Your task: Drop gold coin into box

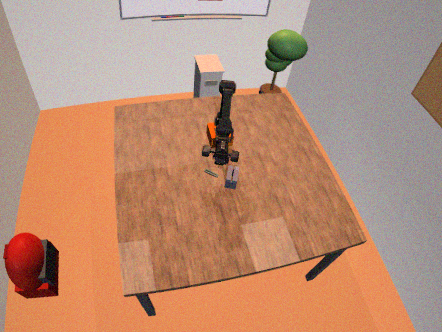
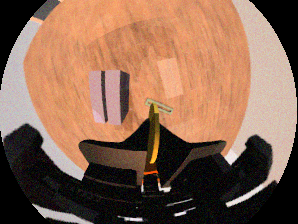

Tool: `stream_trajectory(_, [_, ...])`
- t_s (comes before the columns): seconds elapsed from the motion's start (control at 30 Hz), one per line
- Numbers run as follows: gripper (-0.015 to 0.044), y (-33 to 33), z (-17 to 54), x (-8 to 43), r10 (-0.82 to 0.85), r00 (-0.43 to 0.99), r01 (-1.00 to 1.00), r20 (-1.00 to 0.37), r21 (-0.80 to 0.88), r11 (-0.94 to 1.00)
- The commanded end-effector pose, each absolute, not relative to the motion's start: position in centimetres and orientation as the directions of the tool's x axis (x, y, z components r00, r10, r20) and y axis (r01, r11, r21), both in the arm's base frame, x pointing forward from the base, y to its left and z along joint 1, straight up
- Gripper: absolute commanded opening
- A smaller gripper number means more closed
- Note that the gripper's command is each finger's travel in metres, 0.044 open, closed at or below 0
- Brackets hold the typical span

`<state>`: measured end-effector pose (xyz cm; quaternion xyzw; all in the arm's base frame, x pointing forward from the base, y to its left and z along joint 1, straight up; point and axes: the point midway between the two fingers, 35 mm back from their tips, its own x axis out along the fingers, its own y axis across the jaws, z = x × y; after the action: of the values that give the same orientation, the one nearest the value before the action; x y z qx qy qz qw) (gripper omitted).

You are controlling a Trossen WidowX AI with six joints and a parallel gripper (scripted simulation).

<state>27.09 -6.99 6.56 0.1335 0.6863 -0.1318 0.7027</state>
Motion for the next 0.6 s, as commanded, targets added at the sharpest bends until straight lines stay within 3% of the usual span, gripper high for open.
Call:
stream_trajectory(0.0, [0.0000,-6.5,6.6,27.7,-0.004,0.021,0.373,-1.000,0.004,0.928])
stream_trajectory(0.57, [0.0000,-3.1,6.6,30.2,0.000,0.023,0.375,-1.000,0.008,0.927])
